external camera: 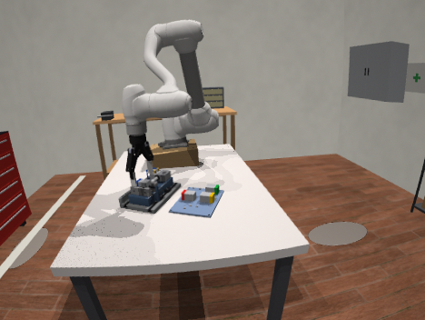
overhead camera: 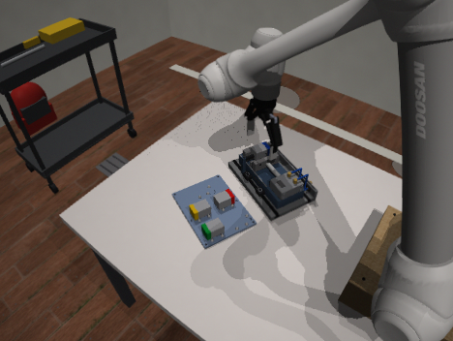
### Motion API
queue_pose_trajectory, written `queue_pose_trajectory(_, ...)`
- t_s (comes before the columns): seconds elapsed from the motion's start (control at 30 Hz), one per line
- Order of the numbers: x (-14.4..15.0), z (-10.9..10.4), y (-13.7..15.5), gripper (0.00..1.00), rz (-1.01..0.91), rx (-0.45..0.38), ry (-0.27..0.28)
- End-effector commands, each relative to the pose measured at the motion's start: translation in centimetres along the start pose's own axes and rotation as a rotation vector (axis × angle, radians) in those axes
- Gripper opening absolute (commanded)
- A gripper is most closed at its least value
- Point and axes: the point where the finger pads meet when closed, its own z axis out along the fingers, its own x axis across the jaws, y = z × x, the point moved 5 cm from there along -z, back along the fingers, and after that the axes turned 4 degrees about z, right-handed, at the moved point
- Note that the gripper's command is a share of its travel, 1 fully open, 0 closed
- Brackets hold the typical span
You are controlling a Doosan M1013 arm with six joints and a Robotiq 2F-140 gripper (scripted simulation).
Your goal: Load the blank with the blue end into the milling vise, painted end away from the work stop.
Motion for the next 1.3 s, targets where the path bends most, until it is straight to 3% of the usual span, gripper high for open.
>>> queue_pose_trajectory(0.0, 0.0, -0.01, 0.0, 1.0, 0.0, 0.0, 0.0)
queue_pose_trajectory(1.27, 0.0, -0.35, 0.0, 1.0, 0.0, 0.0, 0.0)
